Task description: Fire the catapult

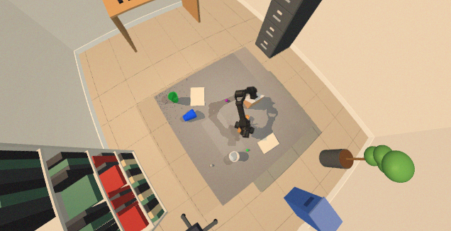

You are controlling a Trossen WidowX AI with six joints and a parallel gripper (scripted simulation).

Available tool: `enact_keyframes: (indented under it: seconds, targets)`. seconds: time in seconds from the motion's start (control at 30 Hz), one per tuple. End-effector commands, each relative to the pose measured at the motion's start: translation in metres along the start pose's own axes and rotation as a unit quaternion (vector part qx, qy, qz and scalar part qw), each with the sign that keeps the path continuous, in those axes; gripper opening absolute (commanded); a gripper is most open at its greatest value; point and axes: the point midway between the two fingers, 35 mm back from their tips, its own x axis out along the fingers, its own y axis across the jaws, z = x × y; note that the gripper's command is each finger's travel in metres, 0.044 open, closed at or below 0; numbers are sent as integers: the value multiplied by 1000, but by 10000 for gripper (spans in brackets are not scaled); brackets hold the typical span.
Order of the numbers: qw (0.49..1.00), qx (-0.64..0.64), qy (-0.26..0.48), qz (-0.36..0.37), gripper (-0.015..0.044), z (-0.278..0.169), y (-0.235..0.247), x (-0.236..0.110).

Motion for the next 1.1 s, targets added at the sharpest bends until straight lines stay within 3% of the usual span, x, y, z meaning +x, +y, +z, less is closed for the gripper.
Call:
enact_keyframes:
  seconds: [0.0,0.33,0.53,0.67,0.73,1.07]
  targets:
    - [1000,0,0,0,414,0,0,0]
    - [1000,0,0,0,151,0,0,0]
    - [1000,0,0,0,111,0,0,0]
    - [1000,-1,0,1,6,1,1,-39]
    - [1000,-1,0,1,0,0,1,-50]
    - [1000,-3,0,-1,0,2,1,-40]
